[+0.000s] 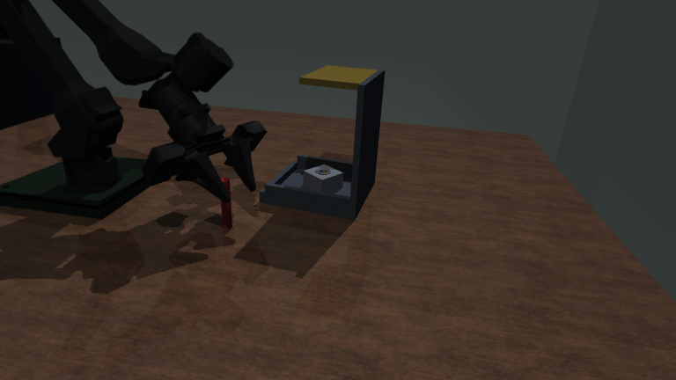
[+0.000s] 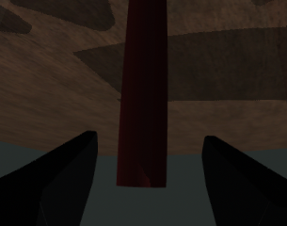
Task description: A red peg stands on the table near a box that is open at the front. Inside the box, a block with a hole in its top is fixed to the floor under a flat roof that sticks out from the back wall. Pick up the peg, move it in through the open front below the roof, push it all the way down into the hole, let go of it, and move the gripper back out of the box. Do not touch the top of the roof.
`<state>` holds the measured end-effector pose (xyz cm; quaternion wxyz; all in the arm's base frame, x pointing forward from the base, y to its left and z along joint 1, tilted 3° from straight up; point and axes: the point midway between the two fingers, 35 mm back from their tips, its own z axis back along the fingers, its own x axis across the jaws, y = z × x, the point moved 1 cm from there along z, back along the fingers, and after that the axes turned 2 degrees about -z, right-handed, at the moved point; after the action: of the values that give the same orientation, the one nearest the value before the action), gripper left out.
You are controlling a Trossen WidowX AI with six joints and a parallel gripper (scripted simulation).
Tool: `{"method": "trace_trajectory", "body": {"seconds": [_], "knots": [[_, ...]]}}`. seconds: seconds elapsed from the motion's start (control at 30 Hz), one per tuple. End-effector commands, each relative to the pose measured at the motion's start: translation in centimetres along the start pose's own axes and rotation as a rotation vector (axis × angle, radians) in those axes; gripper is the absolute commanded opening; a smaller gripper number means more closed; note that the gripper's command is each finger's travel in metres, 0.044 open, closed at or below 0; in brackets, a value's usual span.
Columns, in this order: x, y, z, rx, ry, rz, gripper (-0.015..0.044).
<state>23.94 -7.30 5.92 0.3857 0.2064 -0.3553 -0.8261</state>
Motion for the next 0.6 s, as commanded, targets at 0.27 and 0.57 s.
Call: {"method": "trace_trajectory", "body": {"seconds": [0.27, 0.57], "knots": [[0.42, -1.58, -0.71, -0.009, -0.009, 0.000, 0.0220], [0.27, -1.34, -0.68, -0.007, -0.003, 0.003, 0.0194]]}}
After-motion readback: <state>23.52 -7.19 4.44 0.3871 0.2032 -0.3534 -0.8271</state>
